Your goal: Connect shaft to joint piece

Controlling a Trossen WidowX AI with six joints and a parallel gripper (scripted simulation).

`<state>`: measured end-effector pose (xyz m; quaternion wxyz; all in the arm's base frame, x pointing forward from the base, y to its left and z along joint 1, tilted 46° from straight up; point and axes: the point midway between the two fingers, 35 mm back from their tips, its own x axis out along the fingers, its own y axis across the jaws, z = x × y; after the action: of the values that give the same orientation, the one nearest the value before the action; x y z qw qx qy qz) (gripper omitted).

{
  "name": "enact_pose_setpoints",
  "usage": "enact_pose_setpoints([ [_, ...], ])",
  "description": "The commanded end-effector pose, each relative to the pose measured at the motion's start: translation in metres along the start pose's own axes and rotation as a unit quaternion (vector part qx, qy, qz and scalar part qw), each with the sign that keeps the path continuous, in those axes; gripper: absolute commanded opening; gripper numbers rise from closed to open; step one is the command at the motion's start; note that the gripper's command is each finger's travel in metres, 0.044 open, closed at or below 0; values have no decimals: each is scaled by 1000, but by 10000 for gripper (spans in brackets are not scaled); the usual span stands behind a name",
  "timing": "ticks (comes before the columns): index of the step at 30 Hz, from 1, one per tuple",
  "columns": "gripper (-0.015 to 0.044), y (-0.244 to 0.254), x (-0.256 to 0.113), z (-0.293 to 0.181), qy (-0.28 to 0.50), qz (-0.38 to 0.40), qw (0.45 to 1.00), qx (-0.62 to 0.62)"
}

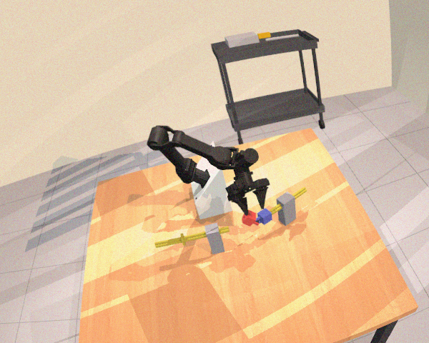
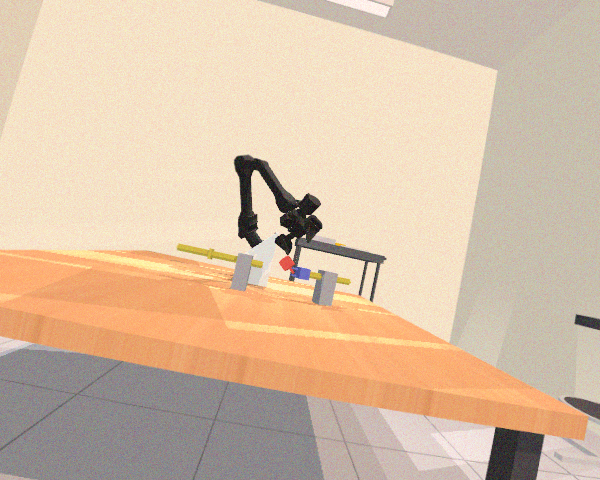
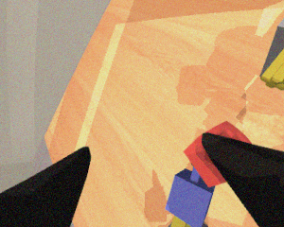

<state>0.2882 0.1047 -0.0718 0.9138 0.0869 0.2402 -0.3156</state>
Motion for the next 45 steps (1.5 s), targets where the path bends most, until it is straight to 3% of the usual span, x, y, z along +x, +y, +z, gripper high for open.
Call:
enact_pose_setpoints([
  [1,440,2,0,2,15,-9,998,-60],
  [22,440,-8,0,10,125,-47,914,-384],
  [45,440,-30,-15,36,266,-28,689,-673],
])
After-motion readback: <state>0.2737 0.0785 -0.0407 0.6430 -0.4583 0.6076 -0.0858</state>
